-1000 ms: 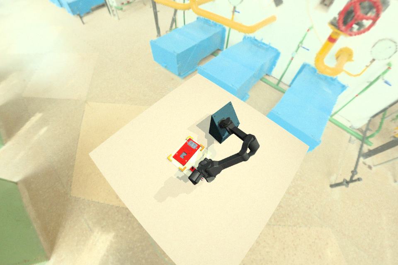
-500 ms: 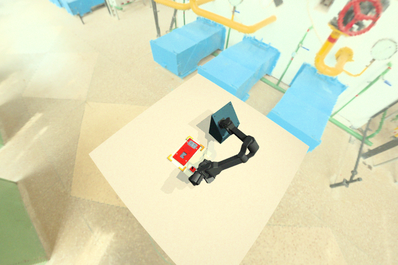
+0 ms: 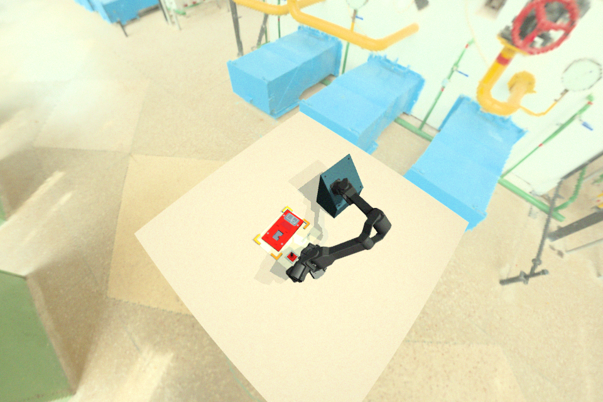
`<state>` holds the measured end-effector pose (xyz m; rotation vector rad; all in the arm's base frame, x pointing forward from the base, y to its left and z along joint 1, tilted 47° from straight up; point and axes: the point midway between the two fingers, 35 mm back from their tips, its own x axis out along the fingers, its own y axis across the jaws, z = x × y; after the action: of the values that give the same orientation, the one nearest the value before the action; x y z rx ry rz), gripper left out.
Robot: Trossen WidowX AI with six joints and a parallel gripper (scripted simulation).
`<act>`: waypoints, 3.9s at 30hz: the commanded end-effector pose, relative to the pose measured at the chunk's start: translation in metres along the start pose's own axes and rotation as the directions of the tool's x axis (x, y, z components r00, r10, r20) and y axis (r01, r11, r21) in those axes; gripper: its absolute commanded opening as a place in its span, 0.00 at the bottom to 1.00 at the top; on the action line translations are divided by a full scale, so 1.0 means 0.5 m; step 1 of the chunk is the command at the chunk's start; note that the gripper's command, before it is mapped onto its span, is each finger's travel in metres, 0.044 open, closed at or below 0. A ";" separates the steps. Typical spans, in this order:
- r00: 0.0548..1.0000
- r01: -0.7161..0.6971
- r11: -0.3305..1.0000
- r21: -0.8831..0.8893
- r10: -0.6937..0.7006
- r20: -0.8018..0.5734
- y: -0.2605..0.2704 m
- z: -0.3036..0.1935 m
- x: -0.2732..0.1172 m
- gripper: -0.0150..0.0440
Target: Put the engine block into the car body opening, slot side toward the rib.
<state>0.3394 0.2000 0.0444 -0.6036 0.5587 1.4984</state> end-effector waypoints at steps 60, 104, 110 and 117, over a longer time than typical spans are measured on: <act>1.000 -0.005 1.000 0.008 0.006 -0.011 0.003 -0.008 -0.242 0.25; 1.000 0.015 0.675 0.738 0.004 -0.024 -0.025 -0.258 -0.156 0.25; 1.000 0.017 0.584 0.811 0.005 -0.024 -0.021 -0.295 -0.143 0.25; 1.000 0.018 0.469 0.883 0.005 -0.022 -0.014 -0.336 -0.127 0.25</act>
<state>0.3547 0.0420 -0.0272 0.1858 1.2095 0.9965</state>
